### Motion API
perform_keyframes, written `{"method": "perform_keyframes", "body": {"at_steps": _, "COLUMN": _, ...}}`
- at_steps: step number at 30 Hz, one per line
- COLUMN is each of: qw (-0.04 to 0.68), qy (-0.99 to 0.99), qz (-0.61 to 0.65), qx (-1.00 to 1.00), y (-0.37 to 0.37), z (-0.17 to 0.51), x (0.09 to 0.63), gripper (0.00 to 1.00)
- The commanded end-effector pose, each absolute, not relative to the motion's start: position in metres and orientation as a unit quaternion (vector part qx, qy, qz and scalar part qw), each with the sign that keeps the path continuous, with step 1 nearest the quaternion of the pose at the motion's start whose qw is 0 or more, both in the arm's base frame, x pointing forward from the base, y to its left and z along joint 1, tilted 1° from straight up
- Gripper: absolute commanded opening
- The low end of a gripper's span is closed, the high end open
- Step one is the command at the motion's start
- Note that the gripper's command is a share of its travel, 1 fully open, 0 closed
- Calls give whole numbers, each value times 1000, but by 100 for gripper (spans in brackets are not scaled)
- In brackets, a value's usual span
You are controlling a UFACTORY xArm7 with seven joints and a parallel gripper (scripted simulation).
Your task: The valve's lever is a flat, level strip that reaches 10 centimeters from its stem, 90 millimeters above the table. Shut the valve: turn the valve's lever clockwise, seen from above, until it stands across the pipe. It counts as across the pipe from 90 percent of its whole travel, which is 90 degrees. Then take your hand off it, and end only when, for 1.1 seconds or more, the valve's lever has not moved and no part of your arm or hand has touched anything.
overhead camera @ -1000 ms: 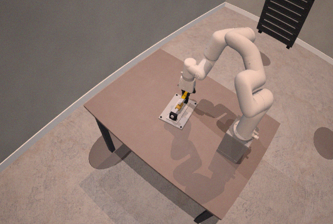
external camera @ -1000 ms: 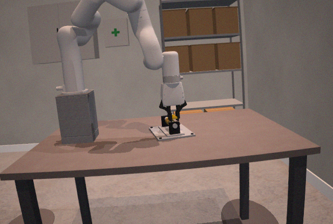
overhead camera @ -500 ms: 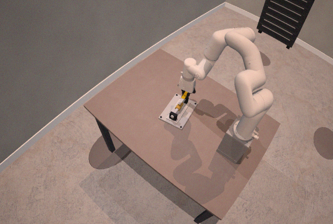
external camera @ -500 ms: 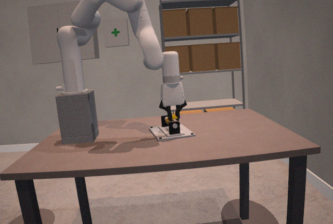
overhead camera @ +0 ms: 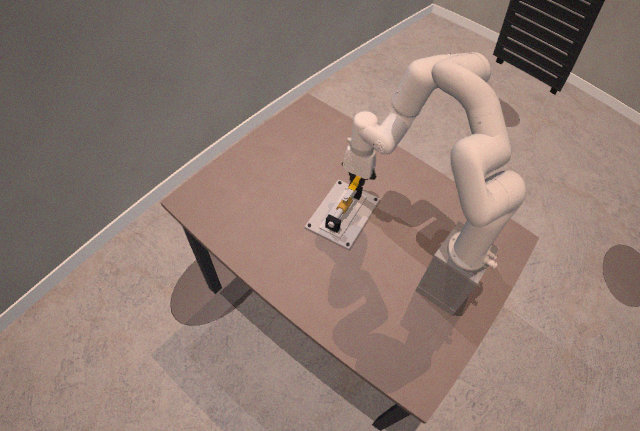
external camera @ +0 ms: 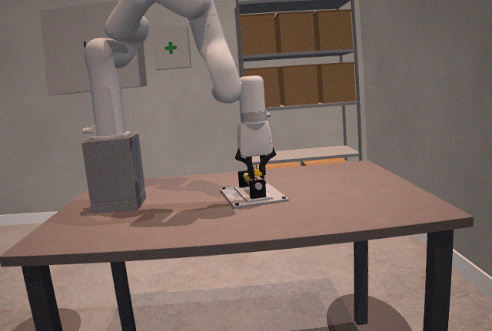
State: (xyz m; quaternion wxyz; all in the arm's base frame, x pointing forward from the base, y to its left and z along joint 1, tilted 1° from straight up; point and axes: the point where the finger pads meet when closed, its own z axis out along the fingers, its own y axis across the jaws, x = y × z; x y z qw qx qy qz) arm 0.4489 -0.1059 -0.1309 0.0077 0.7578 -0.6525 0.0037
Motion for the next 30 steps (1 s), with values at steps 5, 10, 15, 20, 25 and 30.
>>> {"method": "perform_keyframes", "body": {"at_steps": 5, "qw": 7, "qy": -658, "qz": 6, "qx": 753, "y": -106, "z": -130, "x": 449, "gripper": 0}}
{"method": "perform_keyframes", "body": {"at_steps": 10, "qw": 7, "qy": -671, "qz": 6, "qx": 741, "y": -107, "z": -130, "x": 446, "gripper": 0}}
{"method": "perform_keyframes", "body": {"at_steps": 15, "qw": 7, "qy": -681, "qz": 6, "qx": 733, "y": -107, "z": -130, "x": 444, "gripper": 0}}
{"method": "perform_keyframes", "body": {"at_steps": 20, "qw": 6, "qy": -690, "qz": 6, "qx": 724, "y": -107, "z": -130, "x": 442, "gripper": 0}}
{"method": "perform_keyframes", "body": {"at_steps": 25, "qw": 6, "qy": -699, "qz": 6, "qx": 715, "y": -107, "z": -130, "x": 440, "gripper": 0}}
{"method": "perform_keyframes", "body": {"at_steps": 30, "qw": 6, "qy": -708, "qz": 6, "qx": 706, "y": -107, "z": -130, "x": 438, "gripper": 0}}
